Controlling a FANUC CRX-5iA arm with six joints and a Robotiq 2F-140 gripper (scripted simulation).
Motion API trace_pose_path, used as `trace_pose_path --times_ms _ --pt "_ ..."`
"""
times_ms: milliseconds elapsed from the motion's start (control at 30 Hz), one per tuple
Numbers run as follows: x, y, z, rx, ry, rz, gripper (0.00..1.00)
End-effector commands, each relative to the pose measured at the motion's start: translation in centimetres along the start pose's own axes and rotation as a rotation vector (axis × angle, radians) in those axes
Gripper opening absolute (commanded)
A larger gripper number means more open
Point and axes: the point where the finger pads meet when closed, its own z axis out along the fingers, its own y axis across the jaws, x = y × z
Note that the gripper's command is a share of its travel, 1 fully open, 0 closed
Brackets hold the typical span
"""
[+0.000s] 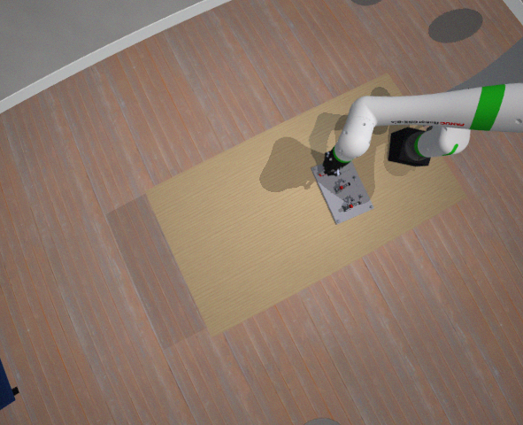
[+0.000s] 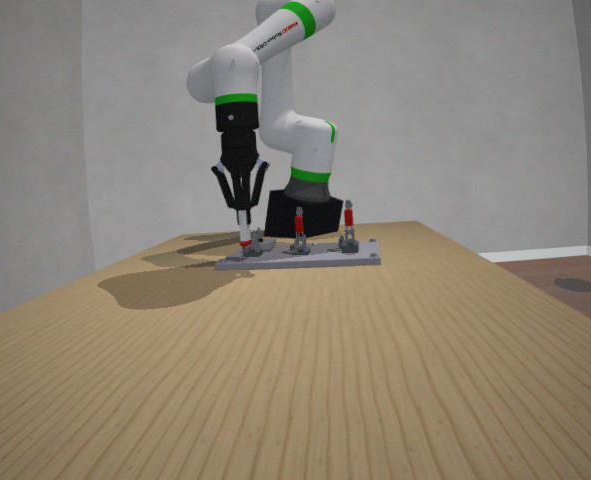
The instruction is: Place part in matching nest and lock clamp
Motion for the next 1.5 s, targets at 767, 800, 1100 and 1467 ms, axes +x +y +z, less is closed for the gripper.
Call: trace_pose_path --times_ms 767,800,1100,1467 --pt "0.0 0.0 -1.0 0.000 0.000 0.000 0.00" --pt "0.0 0.0 -1.2 0.000 0.000 0.000 0.00" --pt "0.0 0.0 -4.0 0.000 0.000 0.000 0.00" --pt "0.0 0.0 -6.4 0.000 0.000 0.000 0.00"
